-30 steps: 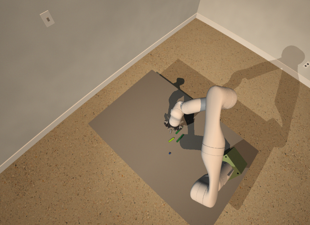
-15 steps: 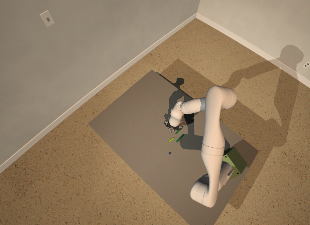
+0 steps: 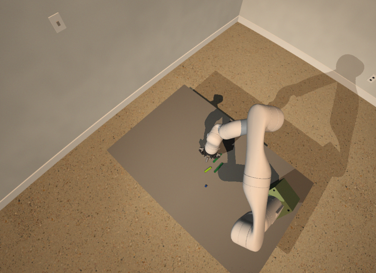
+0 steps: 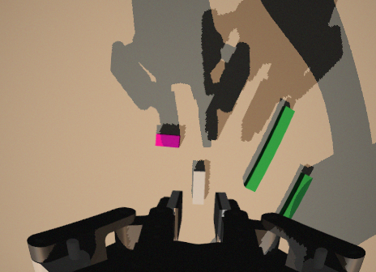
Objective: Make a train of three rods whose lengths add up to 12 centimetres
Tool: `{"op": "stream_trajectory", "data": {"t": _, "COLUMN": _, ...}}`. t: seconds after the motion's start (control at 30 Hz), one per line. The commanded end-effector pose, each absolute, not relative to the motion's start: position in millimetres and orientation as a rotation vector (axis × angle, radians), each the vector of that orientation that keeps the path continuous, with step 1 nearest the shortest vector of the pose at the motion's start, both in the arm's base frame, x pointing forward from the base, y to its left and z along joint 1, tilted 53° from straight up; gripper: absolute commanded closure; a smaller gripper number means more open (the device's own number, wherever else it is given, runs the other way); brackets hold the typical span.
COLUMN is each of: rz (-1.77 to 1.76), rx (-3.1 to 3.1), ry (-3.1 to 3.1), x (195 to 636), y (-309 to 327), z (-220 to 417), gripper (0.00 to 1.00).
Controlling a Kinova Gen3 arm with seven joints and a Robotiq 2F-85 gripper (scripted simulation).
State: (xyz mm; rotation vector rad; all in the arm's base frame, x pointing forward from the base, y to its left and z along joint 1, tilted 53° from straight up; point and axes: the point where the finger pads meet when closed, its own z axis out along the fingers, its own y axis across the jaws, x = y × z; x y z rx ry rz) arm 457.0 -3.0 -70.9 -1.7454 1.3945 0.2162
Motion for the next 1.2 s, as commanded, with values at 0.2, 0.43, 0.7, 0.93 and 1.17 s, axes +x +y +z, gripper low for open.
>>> {"op": "stream_trajectory", "data": {"t": 0.2, "rz": 0.218, "rx": -1.747, "ry": 1.392, "x": 462, "y": 7, "z": -79, "gripper": 0.76}}
{"op": "stream_trajectory", "data": {"t": 0.43, "rz": 0.218, "rx": -1.747, "ry": 1.392, "x": 465, "y": 14, "z": -84, "gripper": 0.76}}
{"op": "stream_trajectory", "data": {"t": 0.7, "rz": 0.218, "rx": -1.747, "ry": 1.392, "x": 468, "y": 20, "z": -89, "gripper": 0.76}}
{"op": "stream_trajectory", "data": {"t": 0.93, "rz": 0.218, "rx": -1.747, "ry": 1.392, "x": 470, "y": 23, "z": -92, "gripper": 0.76}}
{"op": "stream_trajectory", "data": {"t": 1.17, "rz": 0.218, "rx": -1.747, "ry": 1.392, "x": 470, "y": 24, "z": -93, "gripper": 0.76}}
